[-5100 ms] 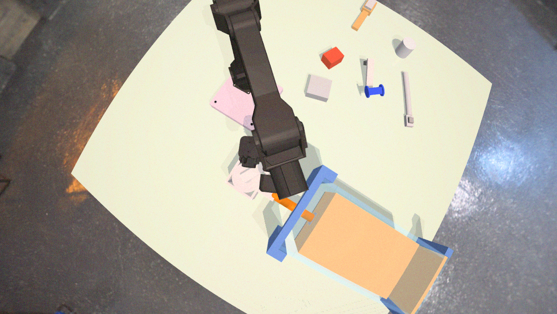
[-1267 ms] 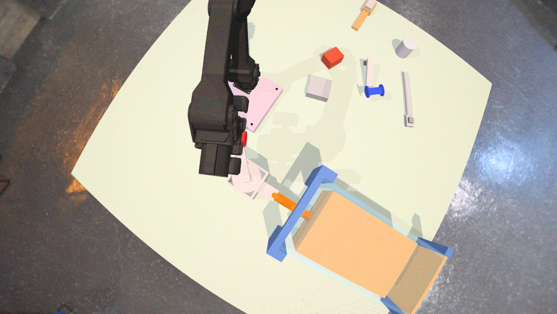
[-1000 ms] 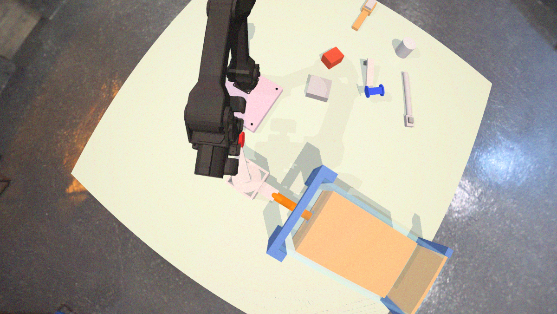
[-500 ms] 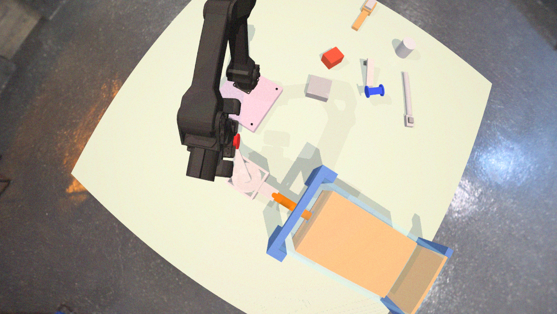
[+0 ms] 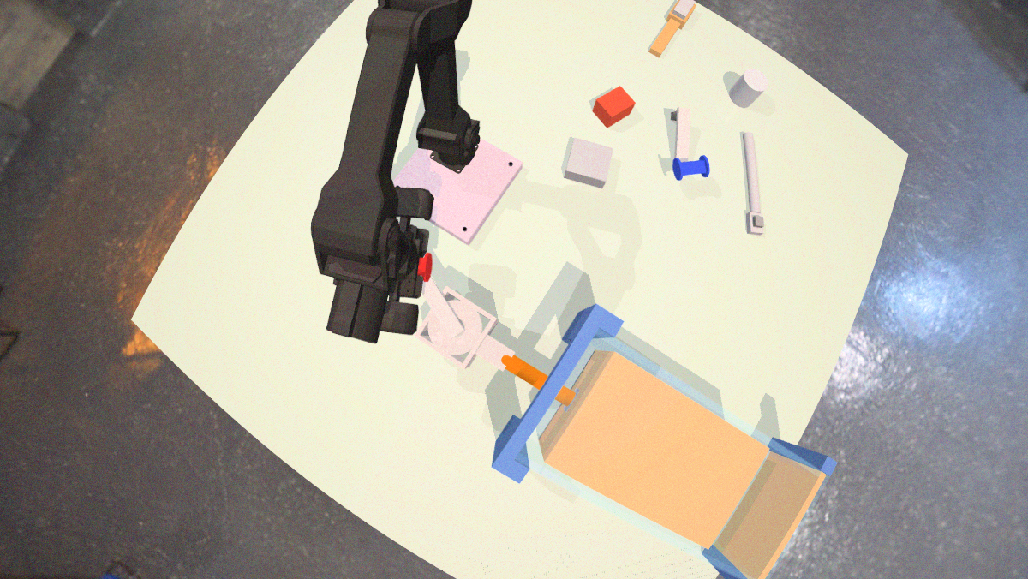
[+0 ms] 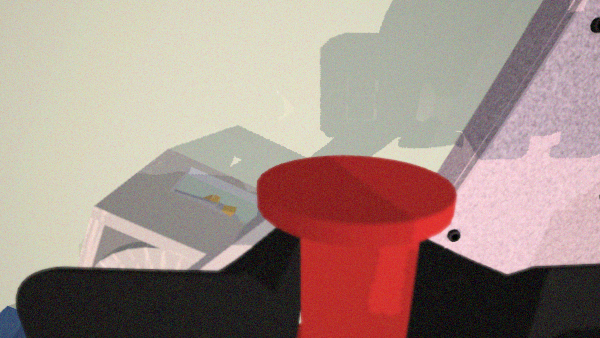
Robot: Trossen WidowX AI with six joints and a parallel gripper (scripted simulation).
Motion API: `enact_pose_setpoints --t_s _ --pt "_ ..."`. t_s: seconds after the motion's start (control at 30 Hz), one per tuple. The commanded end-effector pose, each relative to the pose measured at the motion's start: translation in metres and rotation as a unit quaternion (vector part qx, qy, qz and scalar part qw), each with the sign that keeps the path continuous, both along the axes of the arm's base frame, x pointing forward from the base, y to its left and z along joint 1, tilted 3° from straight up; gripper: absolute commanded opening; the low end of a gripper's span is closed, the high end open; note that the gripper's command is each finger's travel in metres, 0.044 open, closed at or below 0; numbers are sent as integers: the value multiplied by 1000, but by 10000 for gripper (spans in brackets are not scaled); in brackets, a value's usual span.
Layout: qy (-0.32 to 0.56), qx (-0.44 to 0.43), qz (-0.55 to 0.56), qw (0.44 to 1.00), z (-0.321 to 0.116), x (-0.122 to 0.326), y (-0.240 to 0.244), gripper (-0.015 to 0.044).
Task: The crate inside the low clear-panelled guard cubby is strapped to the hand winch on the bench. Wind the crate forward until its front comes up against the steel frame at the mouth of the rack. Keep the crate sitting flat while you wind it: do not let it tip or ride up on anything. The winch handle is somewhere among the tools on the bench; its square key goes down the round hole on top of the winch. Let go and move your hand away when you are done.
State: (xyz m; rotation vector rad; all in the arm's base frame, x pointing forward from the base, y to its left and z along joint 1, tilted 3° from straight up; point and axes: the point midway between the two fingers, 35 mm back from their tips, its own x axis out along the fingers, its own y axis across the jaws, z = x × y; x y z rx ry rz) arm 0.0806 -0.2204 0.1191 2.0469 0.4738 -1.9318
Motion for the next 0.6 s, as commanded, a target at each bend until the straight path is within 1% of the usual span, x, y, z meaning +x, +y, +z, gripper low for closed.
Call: enact_pose_setpoints --t_s 0.0,0.57 --pt "8 -14 -5 1000 0 -5 -14 0" --pt "8 -15 -5 1000 0 -9 -31 0"
